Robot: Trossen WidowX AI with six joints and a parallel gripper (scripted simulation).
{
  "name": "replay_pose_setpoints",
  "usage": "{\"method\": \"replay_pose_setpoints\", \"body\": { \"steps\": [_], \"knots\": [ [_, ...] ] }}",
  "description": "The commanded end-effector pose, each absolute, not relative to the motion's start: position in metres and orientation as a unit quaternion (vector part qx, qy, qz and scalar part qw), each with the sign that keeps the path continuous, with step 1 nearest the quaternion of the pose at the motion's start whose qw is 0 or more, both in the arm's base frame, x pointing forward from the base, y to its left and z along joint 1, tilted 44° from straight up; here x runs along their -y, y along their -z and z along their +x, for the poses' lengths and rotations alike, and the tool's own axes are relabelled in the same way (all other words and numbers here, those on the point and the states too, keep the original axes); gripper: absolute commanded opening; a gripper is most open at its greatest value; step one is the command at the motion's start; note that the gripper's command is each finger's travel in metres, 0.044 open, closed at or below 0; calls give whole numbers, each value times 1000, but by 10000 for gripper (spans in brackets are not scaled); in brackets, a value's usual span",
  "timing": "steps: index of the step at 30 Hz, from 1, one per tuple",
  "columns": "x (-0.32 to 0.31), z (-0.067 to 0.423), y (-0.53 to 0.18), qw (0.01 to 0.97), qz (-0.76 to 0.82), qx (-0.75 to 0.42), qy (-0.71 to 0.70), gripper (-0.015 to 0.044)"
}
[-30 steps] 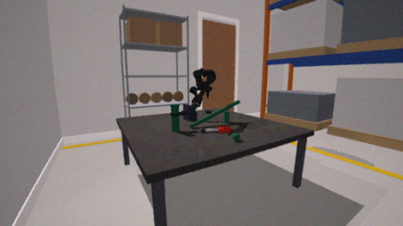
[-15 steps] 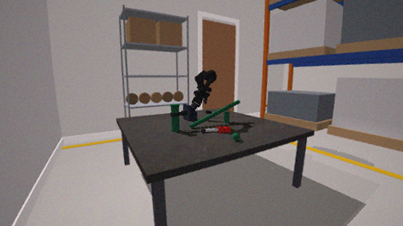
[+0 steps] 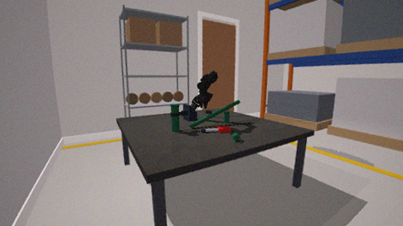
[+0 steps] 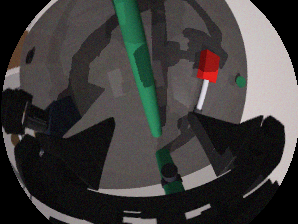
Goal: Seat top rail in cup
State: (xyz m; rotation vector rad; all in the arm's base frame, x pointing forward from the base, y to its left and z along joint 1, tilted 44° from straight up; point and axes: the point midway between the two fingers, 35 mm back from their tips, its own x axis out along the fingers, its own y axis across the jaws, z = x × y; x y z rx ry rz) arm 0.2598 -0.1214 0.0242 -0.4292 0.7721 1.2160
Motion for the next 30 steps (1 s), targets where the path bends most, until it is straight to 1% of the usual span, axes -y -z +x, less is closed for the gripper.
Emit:
{"method": "replay_pose_setpoints", "body": {
  "steps": [1, 8, 14, 30],
  "knots": [
    [115, 261, -17, 687, -254, -303, -609, 440],
    [115, 261, -17, 687, -254, -303, -609, 440],
    [92, 264, 7, 687, -254, -302, -610, 440],
    [78, 265, 21, 688, -254, -302, -610, 440]
  ]
}}
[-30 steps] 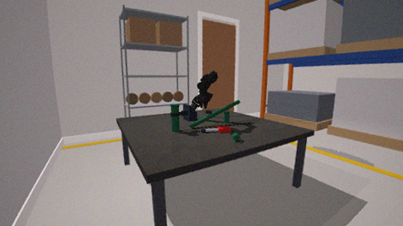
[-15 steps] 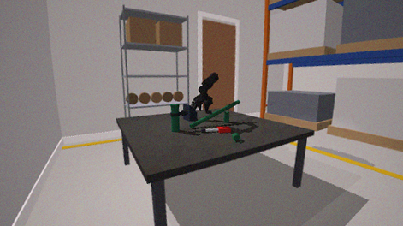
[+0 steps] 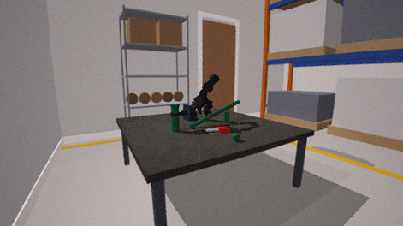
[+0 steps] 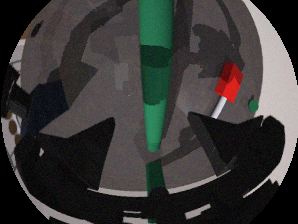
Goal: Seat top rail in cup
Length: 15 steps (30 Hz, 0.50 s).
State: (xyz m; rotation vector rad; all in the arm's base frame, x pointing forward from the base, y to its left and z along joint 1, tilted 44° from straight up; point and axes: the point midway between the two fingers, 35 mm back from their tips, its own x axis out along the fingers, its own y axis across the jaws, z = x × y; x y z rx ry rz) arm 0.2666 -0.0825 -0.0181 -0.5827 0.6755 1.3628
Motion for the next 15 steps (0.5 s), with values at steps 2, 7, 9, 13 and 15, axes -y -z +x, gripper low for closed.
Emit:
{"method": "replay_pose_setpoints", "body": {
  "steps": [2, 7, 9, 13, 15],
  "knots": [
    [76, 266, 23, 688, -254, -302, -609, 440],
    [71, 267, 29, 688, -254, -302, -609, 440],
    [69, 267, 32, 688, -254, -302, -609, 440],
    [64, 268, 37, 688, -254, -302, -609, 440],
    [62, 268, 39, 688, -254, -302, -609, 440]
  ]
}}
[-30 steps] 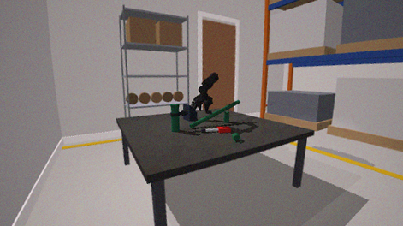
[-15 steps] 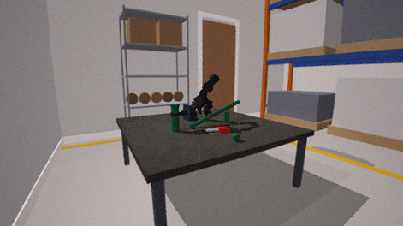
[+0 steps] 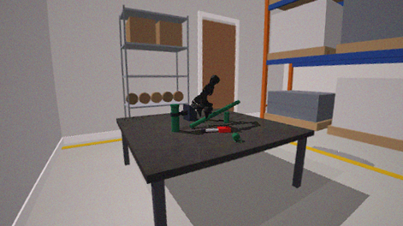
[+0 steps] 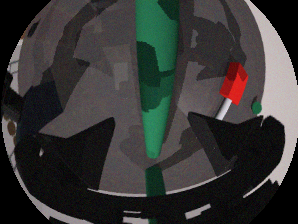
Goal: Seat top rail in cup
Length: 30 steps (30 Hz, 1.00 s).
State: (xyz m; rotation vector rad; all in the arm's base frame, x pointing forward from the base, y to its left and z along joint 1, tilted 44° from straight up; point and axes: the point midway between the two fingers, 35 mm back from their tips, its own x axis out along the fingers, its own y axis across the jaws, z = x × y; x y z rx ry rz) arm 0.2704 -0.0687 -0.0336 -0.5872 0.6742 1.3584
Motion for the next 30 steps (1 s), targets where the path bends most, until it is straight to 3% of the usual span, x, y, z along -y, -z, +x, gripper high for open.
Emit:
{"method": "replay_pose_setpoints", "body": {
  "steps": [1, 24, 30],
  "knots": [
    [61, 268, 40, 688, -254, -302, -609, 440],
    [38, 269, 62, 688, -253, -301, -610, 440],
    [38, 269, 62, 688, -253, -301, -610, 282]
  ]
}}
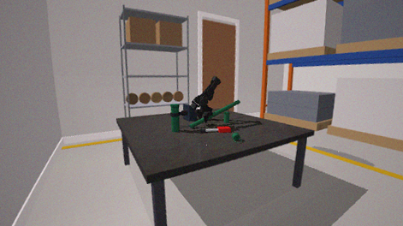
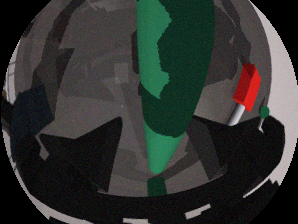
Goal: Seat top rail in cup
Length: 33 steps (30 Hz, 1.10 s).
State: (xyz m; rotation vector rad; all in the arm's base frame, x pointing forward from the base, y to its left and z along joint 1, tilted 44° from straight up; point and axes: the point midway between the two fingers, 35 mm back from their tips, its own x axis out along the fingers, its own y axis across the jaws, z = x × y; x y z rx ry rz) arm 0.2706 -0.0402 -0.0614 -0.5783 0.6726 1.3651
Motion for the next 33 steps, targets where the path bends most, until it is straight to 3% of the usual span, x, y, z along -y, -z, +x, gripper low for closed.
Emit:
{"method": "replay_pose_setpoints", "body": {
  "steps": [1, 2, 17, 22, 33],
  "knots": [
    [38, 269, 62, 688, -253, -301, -610, 256],
    [38, 269, 62, 688, -253, -301, -610, 230],
    [38, 269, 62, 688, -253, -301, -610, 130],
    [42, 271, 59, 688, -254, -301, -610, 0],
    [69, 274, 38, 663, -301, -339, -596, 0]
  ]
}}
